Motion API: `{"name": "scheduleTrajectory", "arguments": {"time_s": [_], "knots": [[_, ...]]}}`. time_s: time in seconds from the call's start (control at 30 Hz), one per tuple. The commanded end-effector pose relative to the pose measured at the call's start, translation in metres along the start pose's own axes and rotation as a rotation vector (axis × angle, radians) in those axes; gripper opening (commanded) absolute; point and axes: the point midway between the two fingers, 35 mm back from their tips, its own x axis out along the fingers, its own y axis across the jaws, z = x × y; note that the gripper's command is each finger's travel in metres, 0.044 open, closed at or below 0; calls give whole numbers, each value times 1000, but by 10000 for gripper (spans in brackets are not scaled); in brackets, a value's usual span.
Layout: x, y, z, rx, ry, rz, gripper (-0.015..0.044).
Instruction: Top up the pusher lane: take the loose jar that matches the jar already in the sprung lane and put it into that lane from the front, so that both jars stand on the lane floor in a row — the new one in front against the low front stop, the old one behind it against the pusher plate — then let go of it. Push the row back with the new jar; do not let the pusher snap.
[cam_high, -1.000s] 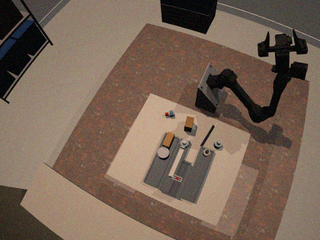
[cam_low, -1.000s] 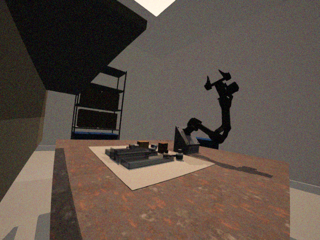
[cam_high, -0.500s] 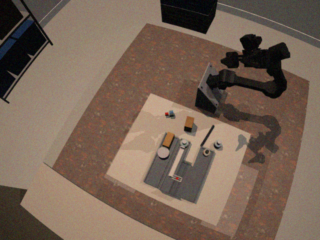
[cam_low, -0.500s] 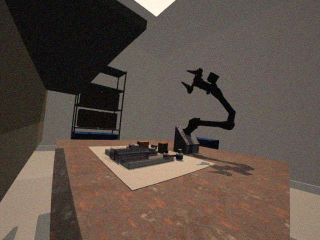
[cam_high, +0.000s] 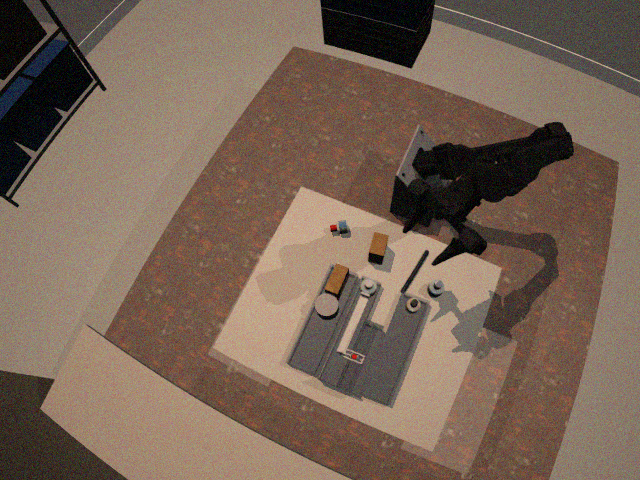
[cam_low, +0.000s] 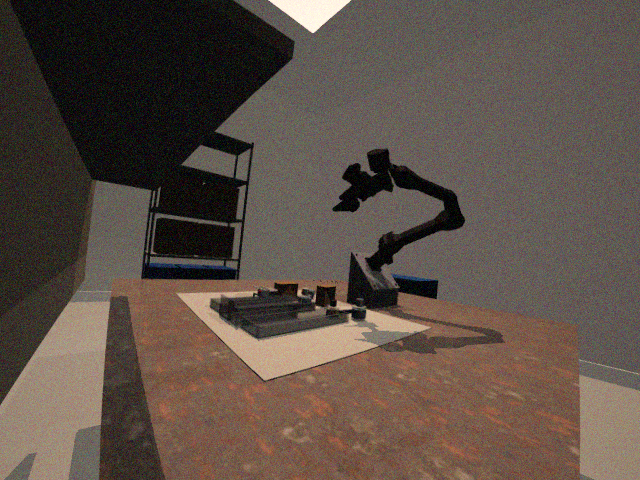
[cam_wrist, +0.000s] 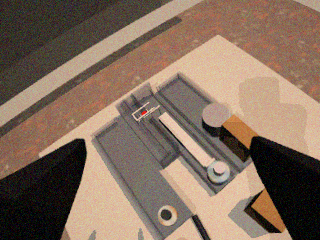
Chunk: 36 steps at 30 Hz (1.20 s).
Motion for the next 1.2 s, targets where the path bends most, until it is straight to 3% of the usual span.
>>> {"name": "scheduleTrajectory", "arguments": {"time_s": [0.0, 0.17, 0.37, 1.17], "knots": [[35, 6, -50, -169, 250, -2, 440], [66, 7, -132, -405, 607, 22, 440], [75, -3, -221, -634, 979, 78, 440], [107, -13, -262, -640, 991, 82, 440]]}}
